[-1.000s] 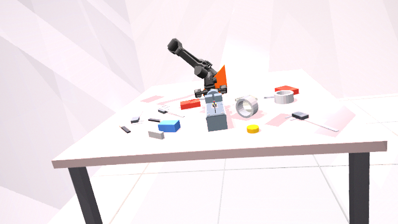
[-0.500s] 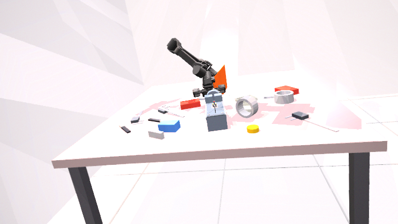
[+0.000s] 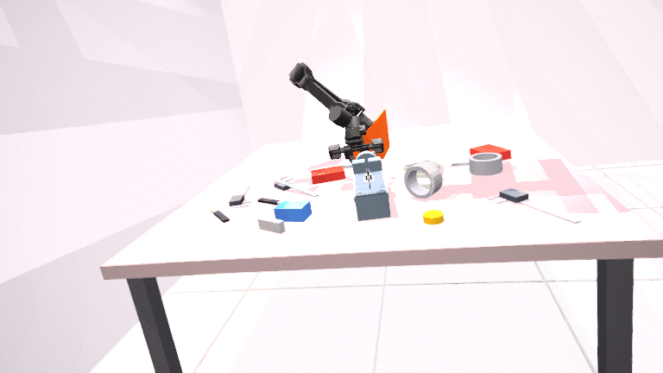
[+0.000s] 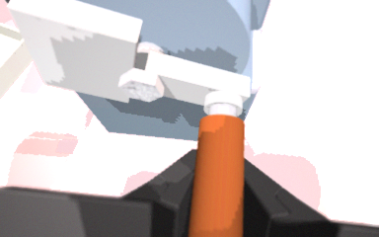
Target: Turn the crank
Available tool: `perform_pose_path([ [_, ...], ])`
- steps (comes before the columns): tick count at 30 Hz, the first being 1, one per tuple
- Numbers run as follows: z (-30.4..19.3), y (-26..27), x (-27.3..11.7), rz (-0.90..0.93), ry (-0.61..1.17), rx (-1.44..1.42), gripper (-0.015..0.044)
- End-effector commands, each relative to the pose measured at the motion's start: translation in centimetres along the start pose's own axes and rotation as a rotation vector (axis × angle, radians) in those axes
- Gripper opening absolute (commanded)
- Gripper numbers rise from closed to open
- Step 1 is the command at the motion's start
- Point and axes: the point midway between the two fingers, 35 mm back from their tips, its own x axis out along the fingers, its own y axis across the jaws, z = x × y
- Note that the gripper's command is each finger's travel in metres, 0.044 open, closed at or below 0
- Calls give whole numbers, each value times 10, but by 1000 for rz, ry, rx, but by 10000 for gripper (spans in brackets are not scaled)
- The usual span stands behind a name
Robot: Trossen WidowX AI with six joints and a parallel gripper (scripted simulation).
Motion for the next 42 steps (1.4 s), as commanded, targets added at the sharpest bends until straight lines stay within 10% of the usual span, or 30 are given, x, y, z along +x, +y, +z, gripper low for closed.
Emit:
perform_pose_path([
  [1,7,-3,-7,-8,-7,4,0],
  [42,28,30,-29,-6,-8,6,0],
])
